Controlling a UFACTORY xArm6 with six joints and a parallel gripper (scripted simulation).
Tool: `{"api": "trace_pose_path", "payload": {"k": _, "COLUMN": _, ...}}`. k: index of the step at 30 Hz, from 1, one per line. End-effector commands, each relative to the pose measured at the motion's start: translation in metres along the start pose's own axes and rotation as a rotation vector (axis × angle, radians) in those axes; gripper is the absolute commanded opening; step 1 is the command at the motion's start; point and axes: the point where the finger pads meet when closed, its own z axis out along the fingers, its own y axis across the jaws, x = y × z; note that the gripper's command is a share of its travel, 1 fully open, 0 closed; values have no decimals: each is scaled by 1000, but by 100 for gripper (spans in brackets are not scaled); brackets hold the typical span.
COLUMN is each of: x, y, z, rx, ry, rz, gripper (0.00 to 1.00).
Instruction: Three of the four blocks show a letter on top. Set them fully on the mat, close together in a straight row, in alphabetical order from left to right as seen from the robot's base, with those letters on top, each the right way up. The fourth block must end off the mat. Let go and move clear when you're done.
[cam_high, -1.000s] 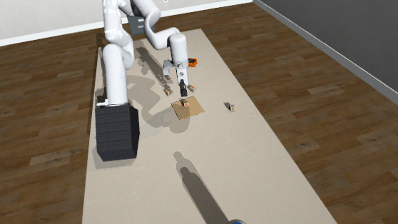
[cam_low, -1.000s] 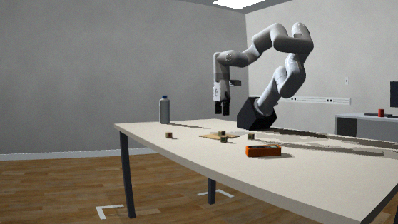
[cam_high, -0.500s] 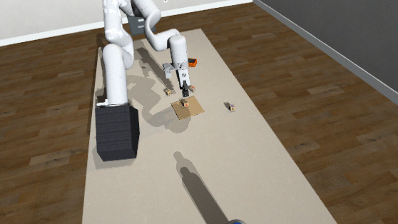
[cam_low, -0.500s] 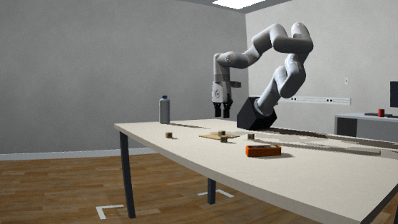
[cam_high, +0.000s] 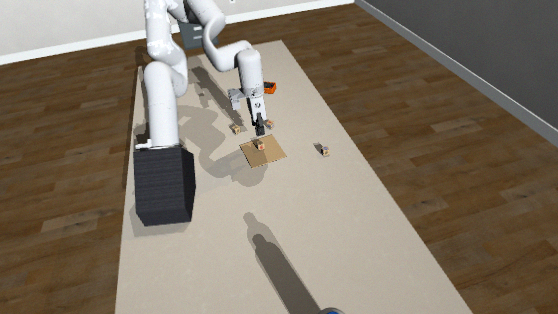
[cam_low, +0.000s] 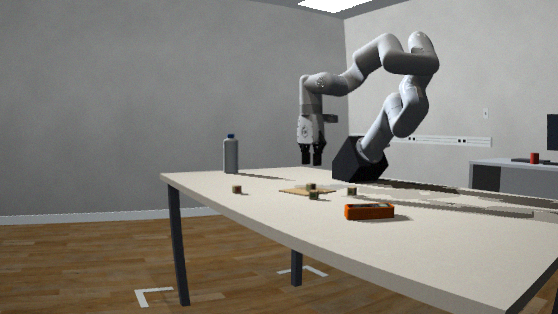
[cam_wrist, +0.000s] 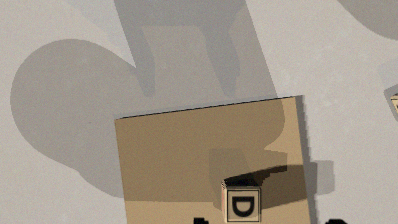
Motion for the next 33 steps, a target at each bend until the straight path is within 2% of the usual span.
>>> {"api": "trace_pose_path", "payload": {"k": 1, "x": -1, "y": 0, "z": -1, "rx": 2, "ry": -2, "rz": -1, "gripper": 64}}
{"api": "trace_pose_path", "payload": {"k": 18, "x": -1, "y": 0, "z": 3, "rx": 1, "ry": -3, "rz": -14, "gripper": 64}}
{"api": "trace_pose_path", "payload": {"k": 33, "x": -1, "y": -1, "z": 23, "rx": 1, "ry": -3, "rz": -16, "gripper": 64}}
